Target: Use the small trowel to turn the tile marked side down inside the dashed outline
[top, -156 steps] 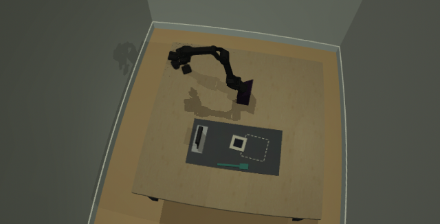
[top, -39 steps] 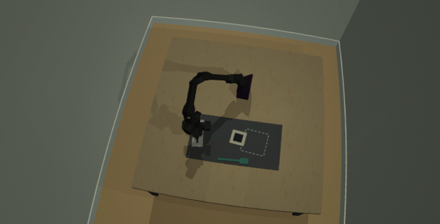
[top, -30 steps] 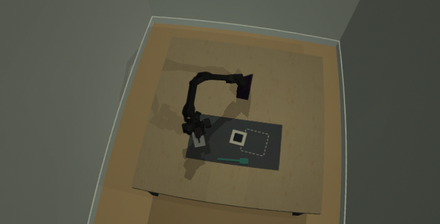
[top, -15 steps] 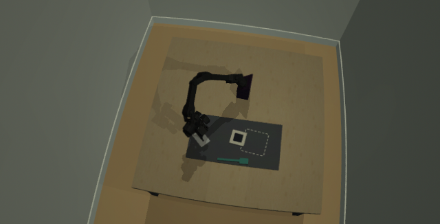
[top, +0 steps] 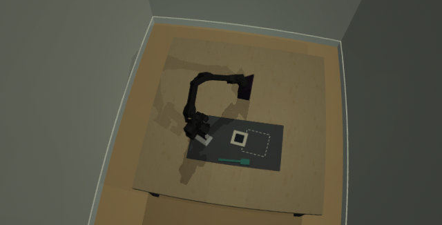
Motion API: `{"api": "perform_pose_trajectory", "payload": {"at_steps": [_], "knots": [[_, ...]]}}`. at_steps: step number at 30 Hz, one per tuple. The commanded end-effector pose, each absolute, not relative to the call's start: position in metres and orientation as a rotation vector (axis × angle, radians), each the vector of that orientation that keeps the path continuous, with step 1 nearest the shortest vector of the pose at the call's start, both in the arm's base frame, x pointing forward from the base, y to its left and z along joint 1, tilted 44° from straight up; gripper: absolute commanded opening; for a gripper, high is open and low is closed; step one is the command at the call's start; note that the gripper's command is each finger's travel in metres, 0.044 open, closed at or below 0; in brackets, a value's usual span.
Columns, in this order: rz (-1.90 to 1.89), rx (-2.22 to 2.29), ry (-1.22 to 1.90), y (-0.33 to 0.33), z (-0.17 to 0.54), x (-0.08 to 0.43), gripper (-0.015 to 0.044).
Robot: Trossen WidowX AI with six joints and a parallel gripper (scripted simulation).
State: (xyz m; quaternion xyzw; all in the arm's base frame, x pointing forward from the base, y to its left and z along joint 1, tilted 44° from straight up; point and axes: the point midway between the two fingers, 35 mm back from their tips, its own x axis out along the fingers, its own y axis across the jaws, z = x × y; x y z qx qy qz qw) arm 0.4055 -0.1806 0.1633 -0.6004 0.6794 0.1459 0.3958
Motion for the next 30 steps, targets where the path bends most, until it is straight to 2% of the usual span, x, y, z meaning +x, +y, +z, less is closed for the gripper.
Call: {"api": "perform_pose_trajectory", "payload": {"at_steps": [1,4,5,23,30], "knots": [[0.393,-1.533,1.724,-0.180,0.162,0.405,0.0183],[0.393,-1.533,1.724,-0.180,0.162,0.405,0.0261],[0.393,-1.533,1.724,-0.180,0.162,0.405,0.0270],[0.393,-1.533,1.724,-0.180,0.162,0.405,0.0270],[0.413,-1.549,1.725,-0.149,0.194,0.401,0.0270]]}}
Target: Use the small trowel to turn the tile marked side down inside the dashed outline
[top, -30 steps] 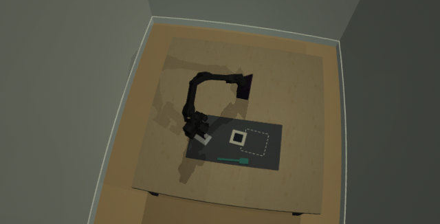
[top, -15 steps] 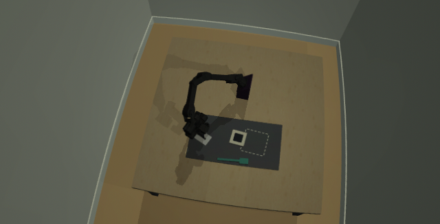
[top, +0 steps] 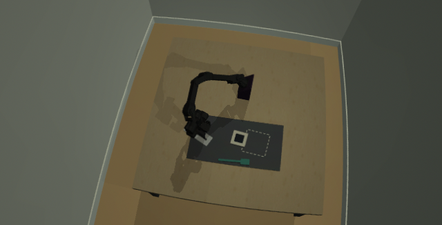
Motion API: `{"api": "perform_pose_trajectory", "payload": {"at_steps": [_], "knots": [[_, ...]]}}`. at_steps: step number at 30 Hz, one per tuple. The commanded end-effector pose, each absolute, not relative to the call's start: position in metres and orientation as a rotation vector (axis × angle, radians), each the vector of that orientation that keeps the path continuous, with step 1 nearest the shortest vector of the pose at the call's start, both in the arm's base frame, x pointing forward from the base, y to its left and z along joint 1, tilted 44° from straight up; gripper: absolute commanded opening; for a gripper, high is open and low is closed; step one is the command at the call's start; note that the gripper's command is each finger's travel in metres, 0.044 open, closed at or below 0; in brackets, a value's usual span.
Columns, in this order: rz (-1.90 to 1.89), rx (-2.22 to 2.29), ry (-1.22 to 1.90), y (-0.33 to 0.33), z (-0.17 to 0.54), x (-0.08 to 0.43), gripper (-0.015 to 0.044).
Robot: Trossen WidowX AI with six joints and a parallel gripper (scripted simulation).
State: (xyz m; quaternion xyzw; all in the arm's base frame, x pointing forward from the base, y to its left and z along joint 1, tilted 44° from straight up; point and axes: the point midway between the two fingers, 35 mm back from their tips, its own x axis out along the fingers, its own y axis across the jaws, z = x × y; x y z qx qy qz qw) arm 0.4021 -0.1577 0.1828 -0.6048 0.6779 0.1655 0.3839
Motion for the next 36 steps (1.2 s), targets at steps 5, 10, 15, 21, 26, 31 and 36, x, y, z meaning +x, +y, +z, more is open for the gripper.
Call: {"api": "perform_pose_trajectory", "payload": {"at_steps": [5,10,15,21,26,31,36], "knots": [[0.409,-1.546,1.724,-0.150,0.194,0.401,0.0270],[0.342,-1.491,1.720,-0.154,0.199,0.402,0.0270],[0.342,-1.490,1.720,-0.156,0.198,0.402,0.0270],[0.342,-1.490,1.720,-0.163,0.191,0.403,0.0270],[0.341,-1.490,1.720,-0.168,0.185,0.403,0.0270],[0.341,-1.490,1.720,-0.174,0.179,0.403,0.0270],[0.340,-1.491,1.720,-0.180,0.174,0.403,0.0270]]}}
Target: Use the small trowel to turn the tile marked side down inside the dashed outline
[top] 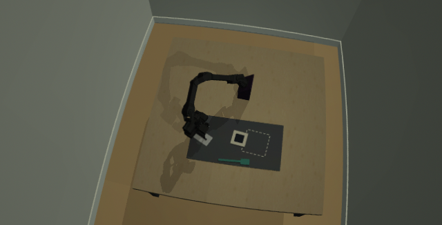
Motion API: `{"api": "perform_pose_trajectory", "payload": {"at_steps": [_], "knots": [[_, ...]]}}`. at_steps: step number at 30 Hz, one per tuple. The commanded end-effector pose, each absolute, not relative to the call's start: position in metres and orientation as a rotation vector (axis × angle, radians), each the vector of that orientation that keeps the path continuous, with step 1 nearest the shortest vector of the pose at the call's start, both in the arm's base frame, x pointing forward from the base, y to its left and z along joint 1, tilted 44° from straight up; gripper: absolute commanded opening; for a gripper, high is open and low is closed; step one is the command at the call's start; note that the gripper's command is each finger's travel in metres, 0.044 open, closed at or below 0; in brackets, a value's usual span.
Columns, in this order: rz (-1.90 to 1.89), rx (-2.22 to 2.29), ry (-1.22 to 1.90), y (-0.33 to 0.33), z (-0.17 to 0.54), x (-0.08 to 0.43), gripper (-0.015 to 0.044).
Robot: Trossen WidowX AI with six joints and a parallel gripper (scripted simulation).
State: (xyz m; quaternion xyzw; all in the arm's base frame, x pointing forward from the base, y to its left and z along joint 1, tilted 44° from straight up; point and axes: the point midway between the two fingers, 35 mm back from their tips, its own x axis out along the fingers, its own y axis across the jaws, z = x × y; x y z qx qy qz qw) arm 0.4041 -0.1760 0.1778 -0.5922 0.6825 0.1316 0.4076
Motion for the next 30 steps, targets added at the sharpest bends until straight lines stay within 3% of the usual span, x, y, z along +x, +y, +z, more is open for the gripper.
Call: {"api": "perform_pose_trajectory", "payload": {"at_steps": [1,7,13,30], "knots": [[0.340,-1.491,1.720,-0.1807,0.1726,0.4034,0.0270],[0.340,-1.492,1.721,-0.1857,0.1675,0.4032,0.0270],[0.340,-1.492,1.721,-0.1857,0.1675,0.4032,0.0132],[0.340,-1.492,1.721,-0.1857,0.1675,0.4032,0.0130]]}}
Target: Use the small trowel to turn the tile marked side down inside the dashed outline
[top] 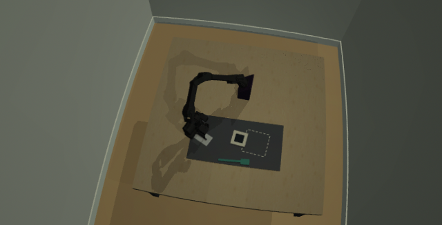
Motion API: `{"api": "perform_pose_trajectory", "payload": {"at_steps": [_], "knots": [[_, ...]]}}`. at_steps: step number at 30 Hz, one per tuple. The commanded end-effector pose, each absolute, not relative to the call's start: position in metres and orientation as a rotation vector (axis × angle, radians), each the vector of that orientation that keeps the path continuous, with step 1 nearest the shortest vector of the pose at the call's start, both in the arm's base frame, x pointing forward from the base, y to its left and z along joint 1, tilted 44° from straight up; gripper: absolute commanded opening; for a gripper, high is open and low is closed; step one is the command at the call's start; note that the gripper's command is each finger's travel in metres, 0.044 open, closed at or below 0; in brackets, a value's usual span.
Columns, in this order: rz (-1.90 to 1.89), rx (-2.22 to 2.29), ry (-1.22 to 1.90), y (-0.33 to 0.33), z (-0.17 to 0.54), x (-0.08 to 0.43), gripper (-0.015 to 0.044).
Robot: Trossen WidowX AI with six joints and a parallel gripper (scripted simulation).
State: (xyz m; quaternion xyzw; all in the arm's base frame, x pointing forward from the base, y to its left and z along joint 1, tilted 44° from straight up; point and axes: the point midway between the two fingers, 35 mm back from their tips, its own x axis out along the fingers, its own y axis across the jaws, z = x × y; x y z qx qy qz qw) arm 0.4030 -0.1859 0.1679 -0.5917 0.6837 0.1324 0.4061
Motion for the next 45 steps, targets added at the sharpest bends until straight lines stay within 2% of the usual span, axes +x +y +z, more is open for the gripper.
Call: {"api": "perform_pose_trajectory", "payload": {"at_steps": [1,7,34,40,45], "knots": [[0.340,-1.492,1.721,-0.1857,0.1675,0.4032,0.0130],[0.379,-1.523,1.723,-0.1857,0.1675,0.4032,0.0130],[1.157,-2.047,1.652,-0.1856,0.1675,0.4032,0.0130],[1.178,-2.059,1.647,-0.1856,0.1675,0.4032,0.0130],[1.178,-2.059,1.647,-0.1856,0.1675,0.4032,0.0261]]}}
